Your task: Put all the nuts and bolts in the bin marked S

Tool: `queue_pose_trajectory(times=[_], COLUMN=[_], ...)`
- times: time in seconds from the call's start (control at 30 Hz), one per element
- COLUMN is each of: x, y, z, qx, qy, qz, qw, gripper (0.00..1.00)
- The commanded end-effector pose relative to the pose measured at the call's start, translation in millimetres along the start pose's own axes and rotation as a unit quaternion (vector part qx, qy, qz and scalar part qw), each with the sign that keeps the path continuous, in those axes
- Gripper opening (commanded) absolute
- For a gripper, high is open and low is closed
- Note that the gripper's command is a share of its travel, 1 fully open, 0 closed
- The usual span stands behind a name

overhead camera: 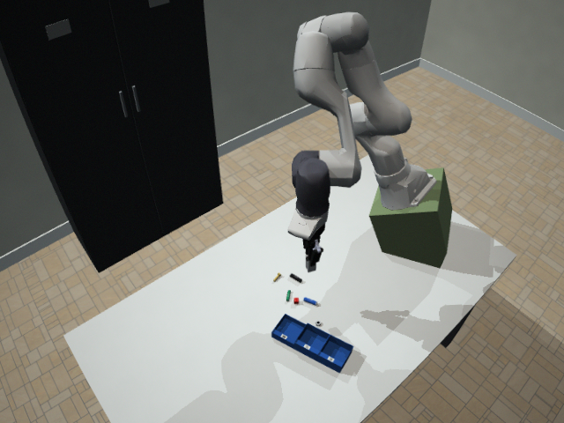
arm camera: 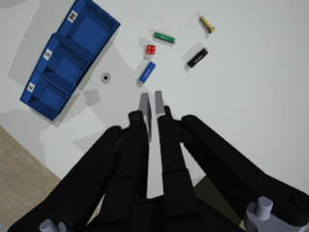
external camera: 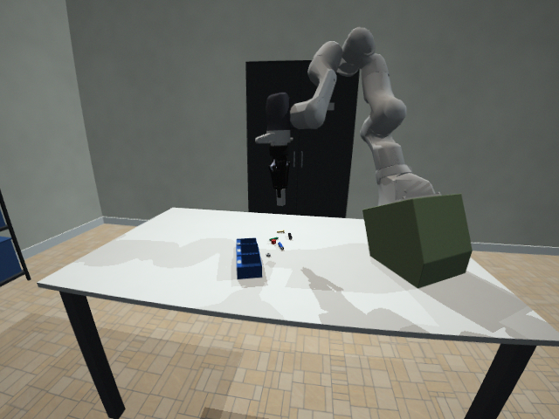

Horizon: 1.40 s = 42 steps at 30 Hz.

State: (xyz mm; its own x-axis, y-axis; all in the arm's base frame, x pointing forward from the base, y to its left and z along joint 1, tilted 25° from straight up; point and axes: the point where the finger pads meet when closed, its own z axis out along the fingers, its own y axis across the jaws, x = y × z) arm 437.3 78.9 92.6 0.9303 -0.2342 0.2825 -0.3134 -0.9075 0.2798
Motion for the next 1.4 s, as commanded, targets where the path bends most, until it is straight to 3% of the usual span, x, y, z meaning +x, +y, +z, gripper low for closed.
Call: queue_pose_trajectory(times=[0.0, 0.5, 1.13, 1.23, 1.37], x=[2, 8, 8, 22, 39], y=[0, 5, 5, -11, -32], z=[-0.5, -3.2, -3.2, 11.3, 30.5], qx=[0.005, 0.001, 0.001, -0.001, -0.004], qy=[0.005, 0.029, 0.029, 0.029, 0.029], qz=[-0.078, -0.196, -0.198, -0.271, -0.308], qw=[0.997, 0.98, 0.98, 0.962, 0.951], gripper=[0.05, 0.05, 0.05, 0.05, 0.05])
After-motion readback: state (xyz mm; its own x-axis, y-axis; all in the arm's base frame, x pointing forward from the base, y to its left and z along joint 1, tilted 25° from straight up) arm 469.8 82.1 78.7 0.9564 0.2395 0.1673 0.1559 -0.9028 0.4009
